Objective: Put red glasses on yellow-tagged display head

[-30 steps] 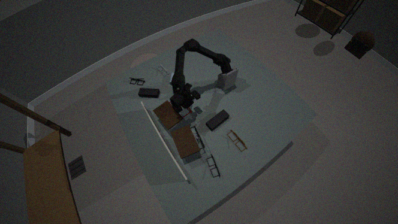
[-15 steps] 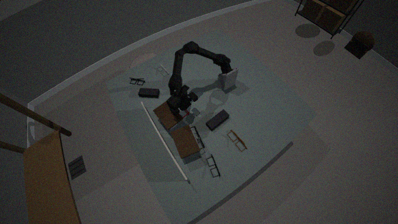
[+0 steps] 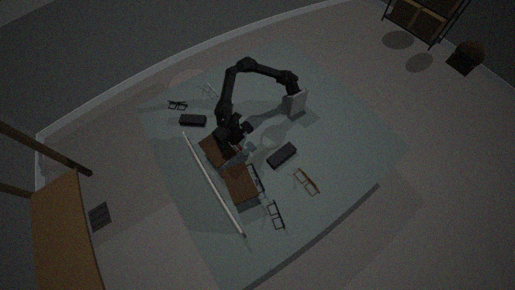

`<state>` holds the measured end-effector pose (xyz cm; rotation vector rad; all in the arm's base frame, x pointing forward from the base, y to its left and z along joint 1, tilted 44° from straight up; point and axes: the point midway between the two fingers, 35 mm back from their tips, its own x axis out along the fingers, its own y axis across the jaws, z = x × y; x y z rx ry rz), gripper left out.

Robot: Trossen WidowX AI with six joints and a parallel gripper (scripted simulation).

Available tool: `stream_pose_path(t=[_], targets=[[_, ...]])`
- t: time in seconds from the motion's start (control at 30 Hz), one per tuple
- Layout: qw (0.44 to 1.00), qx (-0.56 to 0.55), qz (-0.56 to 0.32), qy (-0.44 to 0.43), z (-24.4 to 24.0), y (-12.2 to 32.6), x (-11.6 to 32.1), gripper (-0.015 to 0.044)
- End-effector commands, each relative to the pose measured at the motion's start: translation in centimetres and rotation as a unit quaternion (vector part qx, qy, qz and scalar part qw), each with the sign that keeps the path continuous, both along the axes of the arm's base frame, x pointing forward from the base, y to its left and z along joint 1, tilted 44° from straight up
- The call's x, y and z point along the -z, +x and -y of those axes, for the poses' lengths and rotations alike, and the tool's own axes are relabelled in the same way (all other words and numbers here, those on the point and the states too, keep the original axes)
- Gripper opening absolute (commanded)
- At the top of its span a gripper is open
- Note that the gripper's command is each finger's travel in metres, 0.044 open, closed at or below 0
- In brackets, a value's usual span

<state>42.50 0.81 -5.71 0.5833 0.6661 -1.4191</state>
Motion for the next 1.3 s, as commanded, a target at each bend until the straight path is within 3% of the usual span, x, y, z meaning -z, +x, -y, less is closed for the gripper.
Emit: stream_pose_path(t=[0.0, 0.9, 1.03, 1.27], targets=[[1.000, -0.002, -0.002, -0.003, 0.03, 0.32, 0.04, 0.0000], [1.000, -0.002, -0.002, -0.003, 0.52, 0.43, 0.56, 0.0000], [1.000, 0.000, 0.000, 0.000, 0.41, 0.43, 0.49, 0.0105], [1.000, 0.000, 0.000, 0.000, 0.41, 0.43, 0.49, 0.0108]])
